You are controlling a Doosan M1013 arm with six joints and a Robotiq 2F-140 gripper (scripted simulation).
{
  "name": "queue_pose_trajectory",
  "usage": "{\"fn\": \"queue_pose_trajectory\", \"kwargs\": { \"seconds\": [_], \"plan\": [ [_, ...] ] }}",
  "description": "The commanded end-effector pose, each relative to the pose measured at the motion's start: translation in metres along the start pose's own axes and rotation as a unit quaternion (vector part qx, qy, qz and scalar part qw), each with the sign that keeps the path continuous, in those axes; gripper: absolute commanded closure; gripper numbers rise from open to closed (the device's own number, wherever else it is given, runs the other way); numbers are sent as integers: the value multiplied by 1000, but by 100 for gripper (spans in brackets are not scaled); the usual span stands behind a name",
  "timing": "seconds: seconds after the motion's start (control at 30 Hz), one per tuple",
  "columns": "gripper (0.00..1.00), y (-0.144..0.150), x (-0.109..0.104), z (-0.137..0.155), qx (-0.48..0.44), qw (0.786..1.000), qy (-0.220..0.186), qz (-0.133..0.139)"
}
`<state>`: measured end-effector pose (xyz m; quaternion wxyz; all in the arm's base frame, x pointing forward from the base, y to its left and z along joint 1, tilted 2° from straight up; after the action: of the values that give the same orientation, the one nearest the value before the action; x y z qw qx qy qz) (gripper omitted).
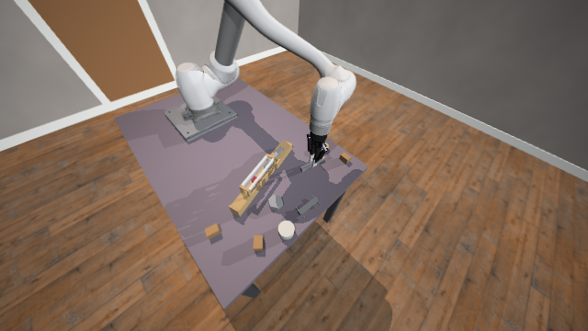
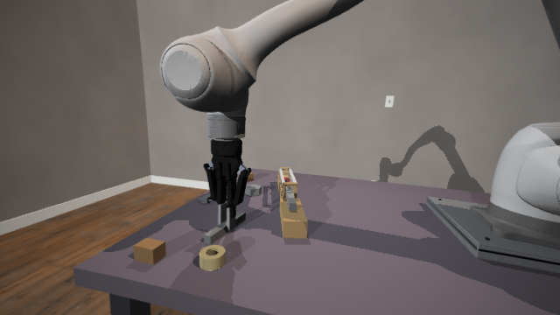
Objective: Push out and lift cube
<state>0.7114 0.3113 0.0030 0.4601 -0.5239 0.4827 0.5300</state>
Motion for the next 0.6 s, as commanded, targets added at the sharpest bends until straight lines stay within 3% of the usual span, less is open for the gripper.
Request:
{"fn": "queue_pose_trajectory", "kwargs": {
  "seconds": [0.0, 0.4, 0.57],
  "plan": [
    [100, 0, 0, 0, 0, 1000, 0, 0],
    [100, 0, -1, 0, 0, 1000, 0, 0],
    [100, 0, -32, 0, 0, 1000, 0, 0]
  ]
}}
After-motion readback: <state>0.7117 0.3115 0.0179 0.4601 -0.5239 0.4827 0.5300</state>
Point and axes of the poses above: the point where the finger pads meet when closed, its own x axis out along the fingers, its own y axis across the jaws, z = x × y, the point moved 2 cm from there along -x, back along the fingers, and after that the axes turned 8 degrees about -x, right-handed, at the moved point
